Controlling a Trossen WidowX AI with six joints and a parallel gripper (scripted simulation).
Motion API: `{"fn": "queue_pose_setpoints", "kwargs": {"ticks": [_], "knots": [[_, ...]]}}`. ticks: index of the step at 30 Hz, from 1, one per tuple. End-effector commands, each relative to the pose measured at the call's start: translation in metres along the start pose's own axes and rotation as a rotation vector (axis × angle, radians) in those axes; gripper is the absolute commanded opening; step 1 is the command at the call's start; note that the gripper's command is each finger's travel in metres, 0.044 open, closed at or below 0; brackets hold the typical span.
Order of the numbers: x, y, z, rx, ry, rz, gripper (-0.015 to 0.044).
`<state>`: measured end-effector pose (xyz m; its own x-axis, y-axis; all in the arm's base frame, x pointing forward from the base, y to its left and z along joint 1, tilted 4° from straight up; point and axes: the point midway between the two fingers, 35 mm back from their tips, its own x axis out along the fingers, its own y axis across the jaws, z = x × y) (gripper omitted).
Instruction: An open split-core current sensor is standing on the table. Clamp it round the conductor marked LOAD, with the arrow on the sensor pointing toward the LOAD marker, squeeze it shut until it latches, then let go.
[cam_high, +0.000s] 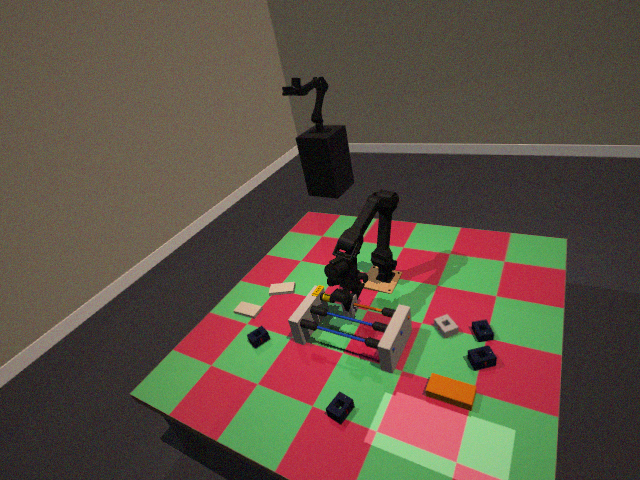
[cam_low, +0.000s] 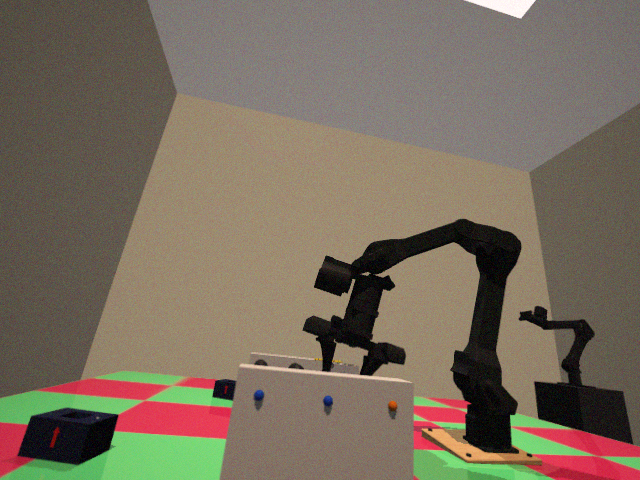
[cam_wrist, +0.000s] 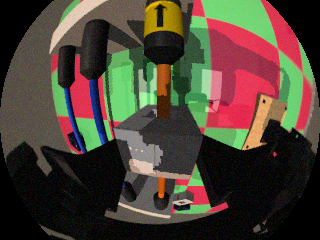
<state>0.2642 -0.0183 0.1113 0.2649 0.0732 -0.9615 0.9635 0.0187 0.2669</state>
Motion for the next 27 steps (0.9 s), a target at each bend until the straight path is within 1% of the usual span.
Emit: {"fn": "queue_pose_setpoints", "kwargs": {"ticks": [1,15,25,27], "knots": [[-0.0006,-0.0012,-0.0002,-0.001,0.0,0.001,0.0],[0.004,-0.0029,0.0,0.0,0.0,0.001,0.0],[0.0004,-0.0012,0.0001,0.0,-0.001,0.003,0.0263],[0.0004,-0.0012,0.0001,0.0,-0.001,0.003,0.0268]]}}
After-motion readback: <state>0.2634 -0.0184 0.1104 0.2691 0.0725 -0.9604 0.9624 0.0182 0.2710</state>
